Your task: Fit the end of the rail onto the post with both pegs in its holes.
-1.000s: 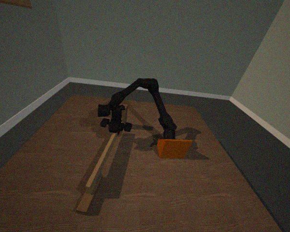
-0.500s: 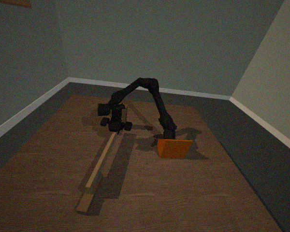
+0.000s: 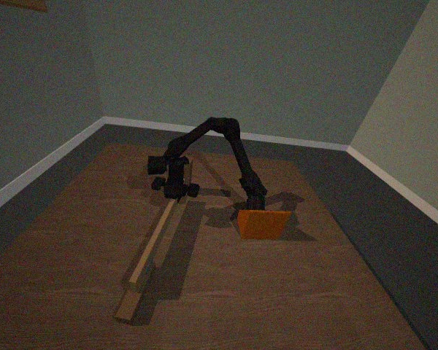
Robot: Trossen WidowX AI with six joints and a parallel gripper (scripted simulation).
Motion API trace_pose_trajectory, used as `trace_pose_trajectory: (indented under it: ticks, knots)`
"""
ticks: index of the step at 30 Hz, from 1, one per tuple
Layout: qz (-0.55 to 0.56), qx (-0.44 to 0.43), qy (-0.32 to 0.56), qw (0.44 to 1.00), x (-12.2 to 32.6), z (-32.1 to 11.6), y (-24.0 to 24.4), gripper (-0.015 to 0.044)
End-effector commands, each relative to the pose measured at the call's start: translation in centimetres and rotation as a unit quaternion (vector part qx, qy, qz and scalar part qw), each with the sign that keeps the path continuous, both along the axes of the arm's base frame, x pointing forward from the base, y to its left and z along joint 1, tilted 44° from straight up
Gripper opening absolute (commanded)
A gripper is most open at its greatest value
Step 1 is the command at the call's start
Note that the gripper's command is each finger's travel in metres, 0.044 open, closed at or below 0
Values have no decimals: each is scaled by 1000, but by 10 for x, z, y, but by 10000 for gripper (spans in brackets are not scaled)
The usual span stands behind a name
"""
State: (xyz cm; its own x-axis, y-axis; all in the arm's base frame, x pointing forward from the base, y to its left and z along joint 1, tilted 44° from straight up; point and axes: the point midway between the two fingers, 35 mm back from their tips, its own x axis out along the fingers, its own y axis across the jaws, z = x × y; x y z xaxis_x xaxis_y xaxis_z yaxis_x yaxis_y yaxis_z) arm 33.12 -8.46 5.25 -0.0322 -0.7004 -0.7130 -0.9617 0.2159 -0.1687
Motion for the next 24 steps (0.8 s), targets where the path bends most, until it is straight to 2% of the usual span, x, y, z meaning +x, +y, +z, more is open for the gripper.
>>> trace_pose_trajectory:
  ticks: [1,24]
  knots:
    - [1,2,-1,1000,1,-1,1,0]
    - [1,2,-1,1000,0,2,0,0]
